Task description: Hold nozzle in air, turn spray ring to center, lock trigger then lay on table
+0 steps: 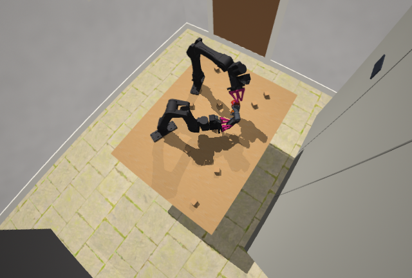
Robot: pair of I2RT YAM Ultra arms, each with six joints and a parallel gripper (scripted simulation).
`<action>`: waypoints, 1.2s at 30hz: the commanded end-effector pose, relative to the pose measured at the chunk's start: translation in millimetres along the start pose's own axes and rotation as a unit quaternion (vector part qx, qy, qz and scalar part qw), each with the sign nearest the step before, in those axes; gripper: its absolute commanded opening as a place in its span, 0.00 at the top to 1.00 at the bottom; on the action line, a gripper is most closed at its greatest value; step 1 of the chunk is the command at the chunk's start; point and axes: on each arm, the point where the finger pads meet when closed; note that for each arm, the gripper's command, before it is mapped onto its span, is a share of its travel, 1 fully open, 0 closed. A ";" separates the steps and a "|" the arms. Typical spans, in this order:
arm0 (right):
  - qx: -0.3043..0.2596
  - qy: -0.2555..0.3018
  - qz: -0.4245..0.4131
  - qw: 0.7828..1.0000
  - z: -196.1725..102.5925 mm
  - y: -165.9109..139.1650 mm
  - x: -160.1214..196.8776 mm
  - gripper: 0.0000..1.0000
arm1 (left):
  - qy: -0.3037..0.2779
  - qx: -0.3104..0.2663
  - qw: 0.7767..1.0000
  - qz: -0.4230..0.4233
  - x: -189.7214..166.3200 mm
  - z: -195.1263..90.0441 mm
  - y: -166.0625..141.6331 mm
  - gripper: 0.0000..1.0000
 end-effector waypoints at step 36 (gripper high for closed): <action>-0.048 -0.005 -0.005 0.999 -2.6 32.4 -3.1 0.64 | 0.374 0.104 0.880 -0.275 -35.2 2.3 -62.0 0.63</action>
Point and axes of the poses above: on each arm, the point where the finger pads meet when closed, its own z axis out along the fingers, its own x axis across the jaws, y = z × x, and after that the axes turned 2 degrees about z, right-handed
